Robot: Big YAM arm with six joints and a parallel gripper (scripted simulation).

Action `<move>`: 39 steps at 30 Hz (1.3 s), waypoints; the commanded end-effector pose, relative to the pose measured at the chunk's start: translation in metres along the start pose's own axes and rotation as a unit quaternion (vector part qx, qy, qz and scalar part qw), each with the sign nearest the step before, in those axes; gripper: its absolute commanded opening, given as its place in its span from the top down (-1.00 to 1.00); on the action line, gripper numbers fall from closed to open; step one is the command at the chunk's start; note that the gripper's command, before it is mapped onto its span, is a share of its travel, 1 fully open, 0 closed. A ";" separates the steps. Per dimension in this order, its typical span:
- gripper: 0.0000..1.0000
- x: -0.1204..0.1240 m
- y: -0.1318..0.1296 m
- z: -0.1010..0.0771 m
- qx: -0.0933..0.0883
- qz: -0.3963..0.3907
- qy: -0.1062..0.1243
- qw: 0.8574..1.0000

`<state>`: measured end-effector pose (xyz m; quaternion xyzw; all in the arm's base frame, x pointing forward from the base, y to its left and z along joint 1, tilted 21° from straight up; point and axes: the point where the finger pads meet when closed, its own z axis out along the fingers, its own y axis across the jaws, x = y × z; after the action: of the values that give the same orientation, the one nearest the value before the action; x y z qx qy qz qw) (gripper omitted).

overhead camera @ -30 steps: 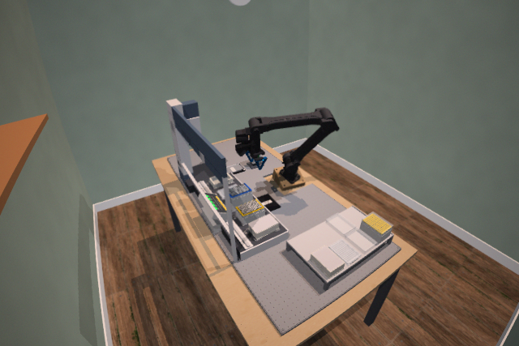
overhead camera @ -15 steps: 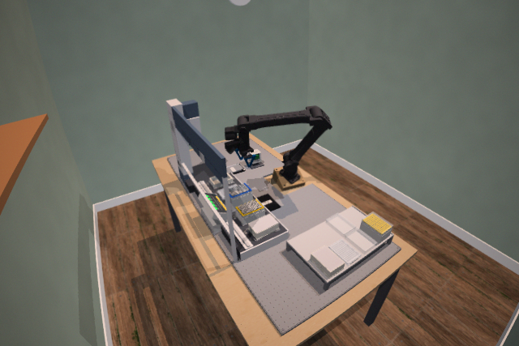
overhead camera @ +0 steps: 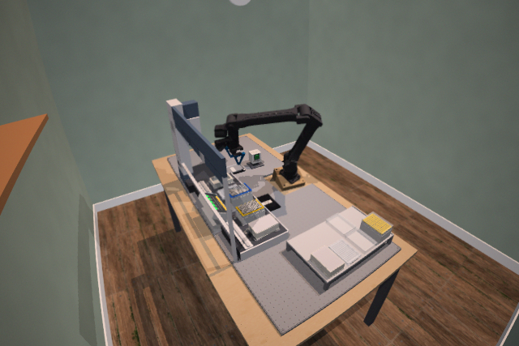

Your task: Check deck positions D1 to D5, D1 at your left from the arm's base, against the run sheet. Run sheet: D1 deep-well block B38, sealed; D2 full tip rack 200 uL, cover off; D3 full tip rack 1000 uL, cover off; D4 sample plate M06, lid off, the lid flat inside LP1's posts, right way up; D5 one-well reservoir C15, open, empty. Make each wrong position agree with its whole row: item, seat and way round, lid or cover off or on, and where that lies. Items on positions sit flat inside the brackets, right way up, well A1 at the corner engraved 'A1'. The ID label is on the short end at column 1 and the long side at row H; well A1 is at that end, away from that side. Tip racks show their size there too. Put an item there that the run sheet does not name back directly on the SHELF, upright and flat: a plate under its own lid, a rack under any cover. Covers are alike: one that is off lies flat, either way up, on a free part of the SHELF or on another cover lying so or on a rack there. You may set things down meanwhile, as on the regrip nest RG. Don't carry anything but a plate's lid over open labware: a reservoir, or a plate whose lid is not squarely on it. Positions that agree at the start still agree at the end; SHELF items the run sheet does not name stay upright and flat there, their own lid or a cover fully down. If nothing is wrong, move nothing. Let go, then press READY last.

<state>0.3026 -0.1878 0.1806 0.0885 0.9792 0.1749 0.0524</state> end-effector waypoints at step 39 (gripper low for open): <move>-1.00 -0.071 -0.098 0.029 0.000 -0.006 0.000 1.000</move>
<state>0.3522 -0.2831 0.1271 0.0833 0.9794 0.1774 0.0481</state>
